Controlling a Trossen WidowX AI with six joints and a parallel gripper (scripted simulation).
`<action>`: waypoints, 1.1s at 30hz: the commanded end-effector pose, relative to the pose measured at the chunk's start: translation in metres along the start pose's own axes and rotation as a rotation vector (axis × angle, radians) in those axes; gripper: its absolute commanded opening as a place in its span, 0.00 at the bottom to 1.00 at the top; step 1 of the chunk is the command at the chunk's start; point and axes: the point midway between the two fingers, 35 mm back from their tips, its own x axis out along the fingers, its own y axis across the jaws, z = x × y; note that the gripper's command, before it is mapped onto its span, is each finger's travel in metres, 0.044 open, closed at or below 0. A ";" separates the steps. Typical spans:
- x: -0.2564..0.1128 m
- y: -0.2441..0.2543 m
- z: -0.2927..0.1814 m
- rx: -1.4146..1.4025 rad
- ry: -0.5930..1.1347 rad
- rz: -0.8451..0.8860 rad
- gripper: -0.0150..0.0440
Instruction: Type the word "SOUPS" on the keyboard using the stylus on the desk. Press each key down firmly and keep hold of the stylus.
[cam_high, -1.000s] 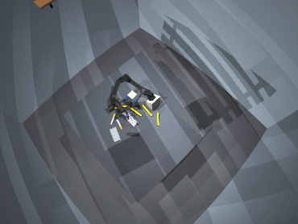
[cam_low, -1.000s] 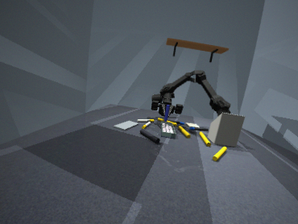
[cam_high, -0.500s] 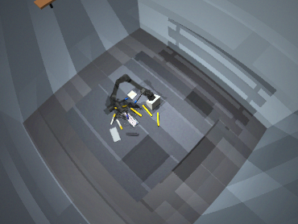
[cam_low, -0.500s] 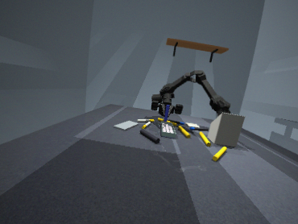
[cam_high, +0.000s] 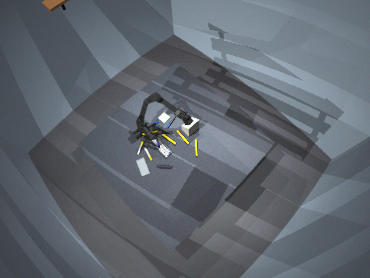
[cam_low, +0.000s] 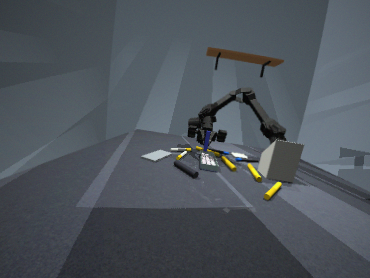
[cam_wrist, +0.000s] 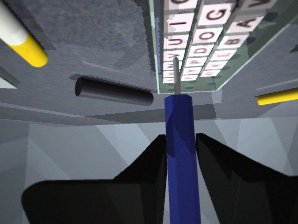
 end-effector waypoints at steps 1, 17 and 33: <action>0.002 0.000 0.002 -0.002 -0.002 -0.002 0.39; 0.004 0.000 0.006 -0.002 -0.002 -0.002 0.39; 0.006 0.000 0.010 -0.002 -0.002 -0.002 0.39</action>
